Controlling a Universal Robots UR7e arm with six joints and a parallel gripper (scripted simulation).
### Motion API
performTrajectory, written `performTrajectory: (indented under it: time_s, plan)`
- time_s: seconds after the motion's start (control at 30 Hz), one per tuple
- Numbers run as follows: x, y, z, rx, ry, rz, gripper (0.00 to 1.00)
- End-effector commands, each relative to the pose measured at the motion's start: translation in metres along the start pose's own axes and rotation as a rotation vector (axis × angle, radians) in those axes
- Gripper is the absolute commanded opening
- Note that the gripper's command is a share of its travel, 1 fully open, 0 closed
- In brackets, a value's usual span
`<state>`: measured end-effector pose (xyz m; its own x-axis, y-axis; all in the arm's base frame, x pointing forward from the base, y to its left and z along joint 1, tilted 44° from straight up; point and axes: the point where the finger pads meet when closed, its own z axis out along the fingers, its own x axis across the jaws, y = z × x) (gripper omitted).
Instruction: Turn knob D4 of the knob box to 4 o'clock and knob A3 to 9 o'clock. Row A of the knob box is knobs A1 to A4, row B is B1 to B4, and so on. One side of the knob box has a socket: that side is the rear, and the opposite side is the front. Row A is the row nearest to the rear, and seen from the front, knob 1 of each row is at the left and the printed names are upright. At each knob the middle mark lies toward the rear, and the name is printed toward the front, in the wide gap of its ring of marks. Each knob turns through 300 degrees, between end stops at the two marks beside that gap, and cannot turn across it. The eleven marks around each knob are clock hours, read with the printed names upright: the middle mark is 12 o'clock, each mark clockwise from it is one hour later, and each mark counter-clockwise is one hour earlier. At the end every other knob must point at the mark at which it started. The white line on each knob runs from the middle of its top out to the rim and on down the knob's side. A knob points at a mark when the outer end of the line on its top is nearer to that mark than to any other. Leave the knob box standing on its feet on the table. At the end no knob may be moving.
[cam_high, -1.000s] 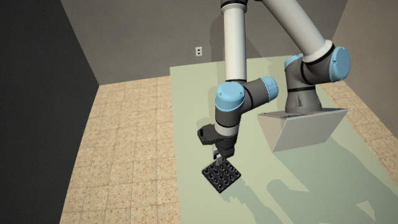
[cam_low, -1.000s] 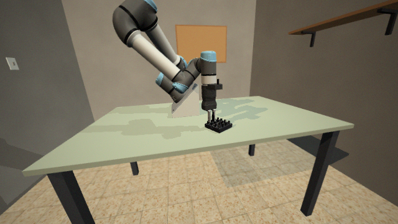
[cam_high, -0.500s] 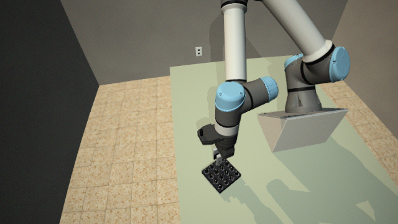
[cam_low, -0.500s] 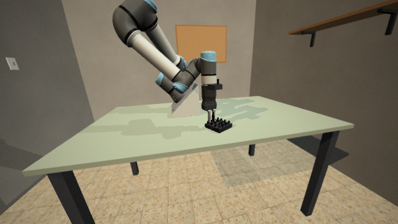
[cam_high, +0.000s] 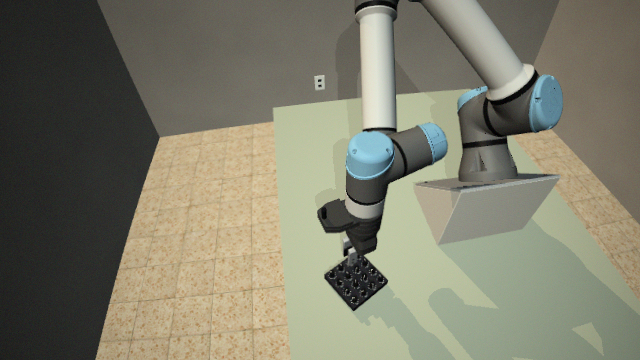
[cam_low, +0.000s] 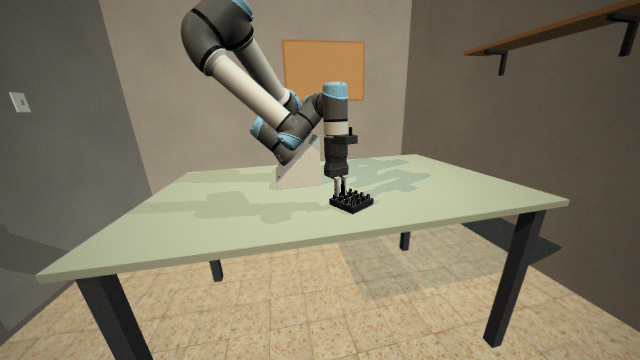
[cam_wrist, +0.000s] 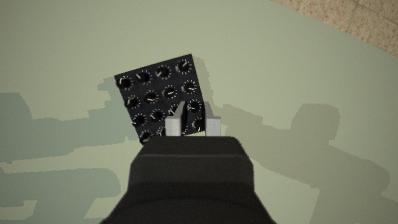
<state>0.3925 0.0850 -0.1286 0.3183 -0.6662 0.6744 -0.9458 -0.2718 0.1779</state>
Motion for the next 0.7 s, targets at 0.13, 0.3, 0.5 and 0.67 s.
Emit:
performTrajectory:
  time_s: [0.13,0.3,0.5,0.67]
  plan:
    - [0.0,0.0,0.004,0.001,0.0,0.0,0.46]
    - [0.0,0.0,0.006,0.001,0.0,0.0,0.46]
    - [0.0,0.0,0.011,0.001,0.0,0.0,0.46]
    - [0.0,0.0,0.013,0.001,0.0,0.0,0.46]
